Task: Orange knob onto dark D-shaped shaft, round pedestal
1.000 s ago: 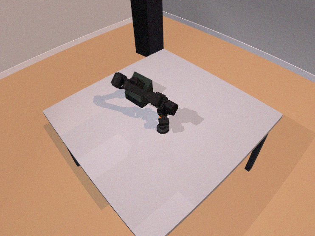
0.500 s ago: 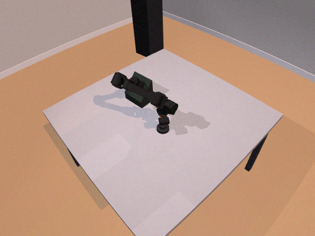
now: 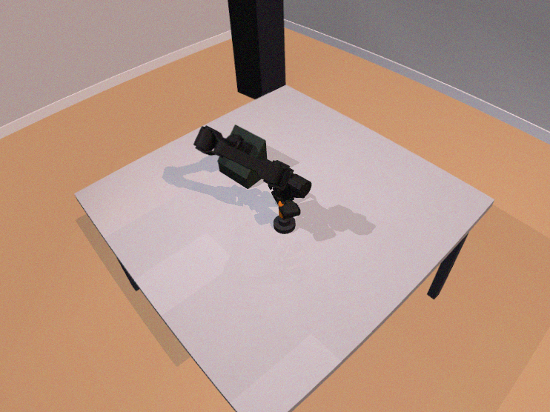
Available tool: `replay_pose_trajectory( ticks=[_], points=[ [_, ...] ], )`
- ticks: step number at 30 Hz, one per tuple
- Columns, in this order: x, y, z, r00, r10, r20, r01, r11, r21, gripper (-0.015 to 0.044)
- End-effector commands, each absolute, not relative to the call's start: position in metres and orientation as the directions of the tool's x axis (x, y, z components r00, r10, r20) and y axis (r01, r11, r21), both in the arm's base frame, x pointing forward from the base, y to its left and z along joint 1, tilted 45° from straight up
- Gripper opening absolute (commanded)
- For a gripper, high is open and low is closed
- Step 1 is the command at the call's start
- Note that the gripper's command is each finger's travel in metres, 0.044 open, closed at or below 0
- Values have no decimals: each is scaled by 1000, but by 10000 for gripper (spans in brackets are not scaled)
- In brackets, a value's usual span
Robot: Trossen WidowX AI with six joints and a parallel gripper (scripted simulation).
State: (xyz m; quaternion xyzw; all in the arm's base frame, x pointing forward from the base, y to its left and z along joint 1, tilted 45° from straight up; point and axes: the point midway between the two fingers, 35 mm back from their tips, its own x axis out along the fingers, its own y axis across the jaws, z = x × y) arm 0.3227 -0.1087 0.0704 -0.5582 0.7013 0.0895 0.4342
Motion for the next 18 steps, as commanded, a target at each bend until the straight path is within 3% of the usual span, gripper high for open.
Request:
replay_pose_trajectory(
  ticks=[1, 18],
  points=[
    [323, -110, 72, 4, -706, -708, -862, 356, -360, 0],
    [323, -108, 71, 4, -706, -708, -862, 356, -360, 0]
  ],
)
